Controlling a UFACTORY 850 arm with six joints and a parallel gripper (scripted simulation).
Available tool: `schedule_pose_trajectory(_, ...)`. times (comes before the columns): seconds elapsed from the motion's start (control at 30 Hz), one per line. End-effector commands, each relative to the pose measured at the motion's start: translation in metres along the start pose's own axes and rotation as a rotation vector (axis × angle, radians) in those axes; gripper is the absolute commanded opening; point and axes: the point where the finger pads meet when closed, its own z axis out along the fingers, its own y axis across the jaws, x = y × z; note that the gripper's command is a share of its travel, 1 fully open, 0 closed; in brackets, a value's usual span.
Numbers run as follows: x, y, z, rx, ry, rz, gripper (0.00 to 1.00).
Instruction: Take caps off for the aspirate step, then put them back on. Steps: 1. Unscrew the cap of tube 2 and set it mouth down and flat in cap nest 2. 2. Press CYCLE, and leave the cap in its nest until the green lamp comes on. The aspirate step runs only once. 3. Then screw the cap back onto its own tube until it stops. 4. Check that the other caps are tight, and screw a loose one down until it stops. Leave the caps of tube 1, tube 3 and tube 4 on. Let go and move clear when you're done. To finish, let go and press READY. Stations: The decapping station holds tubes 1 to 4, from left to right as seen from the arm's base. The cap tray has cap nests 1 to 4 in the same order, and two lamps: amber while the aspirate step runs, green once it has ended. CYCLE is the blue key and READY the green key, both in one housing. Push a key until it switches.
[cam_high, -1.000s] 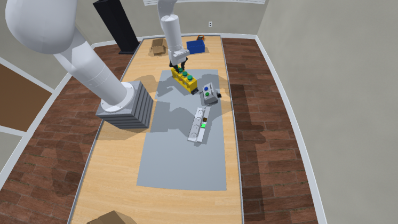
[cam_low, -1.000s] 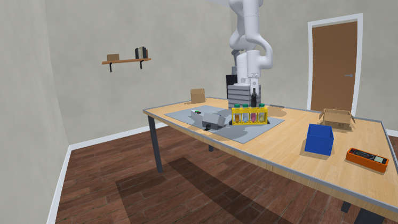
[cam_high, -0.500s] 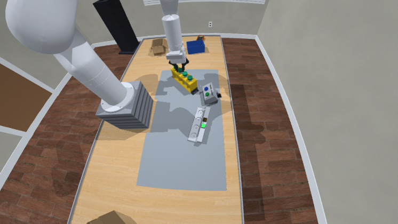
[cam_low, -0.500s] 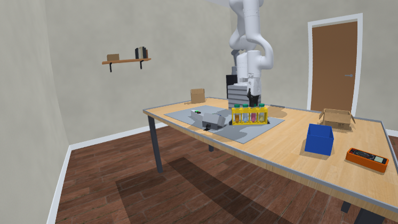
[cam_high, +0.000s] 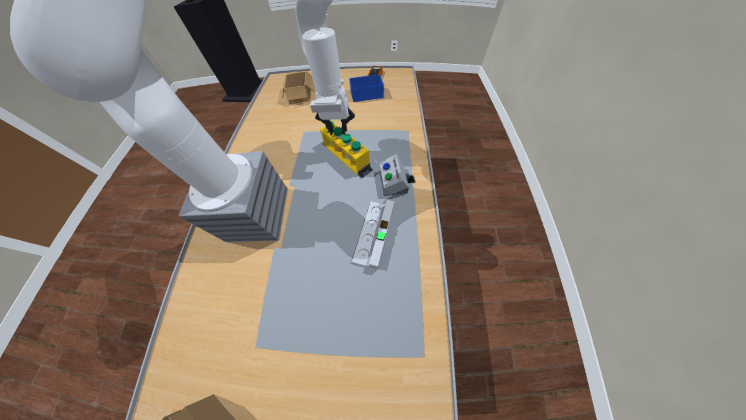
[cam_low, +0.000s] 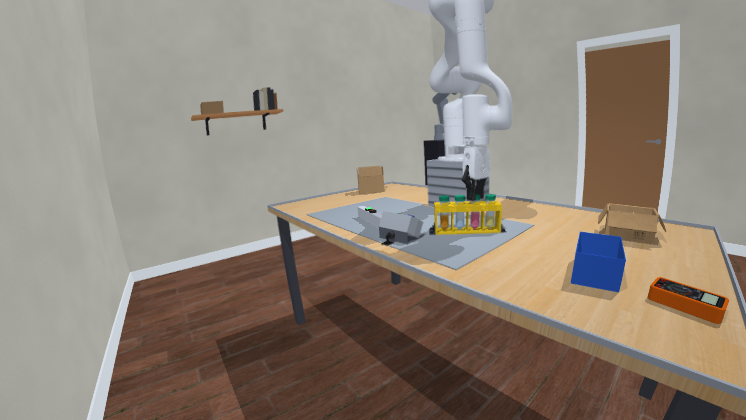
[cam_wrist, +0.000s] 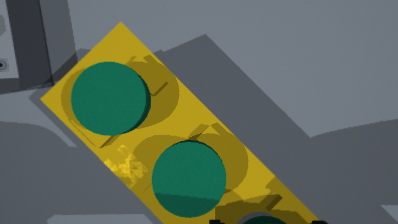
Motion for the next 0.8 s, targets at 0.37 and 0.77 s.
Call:
schedule_pose_trajectory(0.37, -0.0005, -0.0004, -0.0009, 0.006, -0.031, -0.747, 0.46)
schedule_pose_trajectory(0.77, -0.0006, -0.0004, -0.0009, 0.016, -0.030, -1.330, 0.46)
